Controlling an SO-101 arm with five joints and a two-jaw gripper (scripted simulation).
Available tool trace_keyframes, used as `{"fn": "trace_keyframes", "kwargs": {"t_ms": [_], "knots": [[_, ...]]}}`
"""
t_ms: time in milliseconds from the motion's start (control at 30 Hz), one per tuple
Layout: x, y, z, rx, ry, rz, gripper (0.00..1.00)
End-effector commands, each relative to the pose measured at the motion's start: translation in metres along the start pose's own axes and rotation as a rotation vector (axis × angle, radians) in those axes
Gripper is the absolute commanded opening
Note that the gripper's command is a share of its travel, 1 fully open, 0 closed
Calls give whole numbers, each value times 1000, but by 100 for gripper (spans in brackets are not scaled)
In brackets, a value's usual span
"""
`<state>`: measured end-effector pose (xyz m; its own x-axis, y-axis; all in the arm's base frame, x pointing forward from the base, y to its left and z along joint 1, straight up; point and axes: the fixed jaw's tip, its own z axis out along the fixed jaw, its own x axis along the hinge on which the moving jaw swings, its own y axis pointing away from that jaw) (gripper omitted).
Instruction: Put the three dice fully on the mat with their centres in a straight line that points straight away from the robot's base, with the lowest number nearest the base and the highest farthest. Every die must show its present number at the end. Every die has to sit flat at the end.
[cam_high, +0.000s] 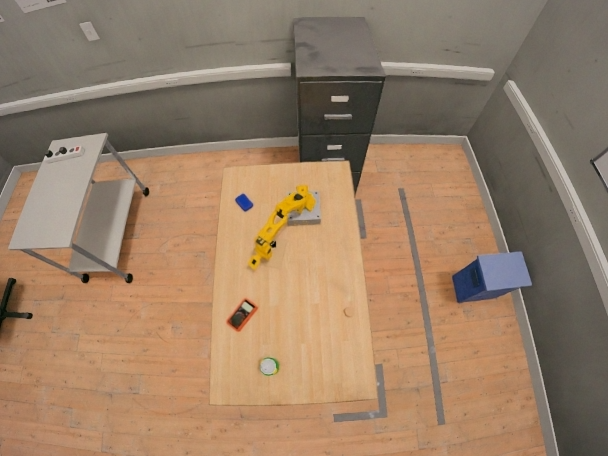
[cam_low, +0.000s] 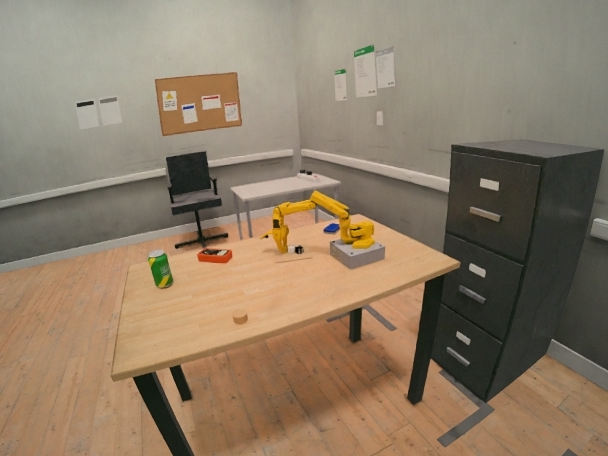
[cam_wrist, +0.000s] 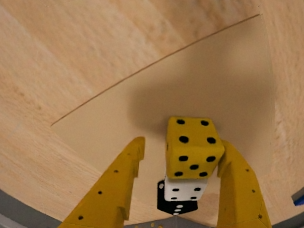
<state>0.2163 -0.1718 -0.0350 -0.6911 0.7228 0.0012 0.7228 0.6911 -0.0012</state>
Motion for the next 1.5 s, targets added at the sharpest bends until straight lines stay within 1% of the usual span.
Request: {"fn": "trace_keyframes", "kwargs": {"t_ms": [0, 233, 500, 967, 1267, 1467], "knots": [[4, -4, 5, 1, 22, 1, 22], [4, -7, 5, 1, 22, 1, 17], [4, -8, 5, 1, 22, 1, 14], [4, -9, 5, 1, 22, 1, 12], [4, -9, 5, 1, 22, 1, 1], [4, -9, 5, 1, 22, 1, 0]]}}
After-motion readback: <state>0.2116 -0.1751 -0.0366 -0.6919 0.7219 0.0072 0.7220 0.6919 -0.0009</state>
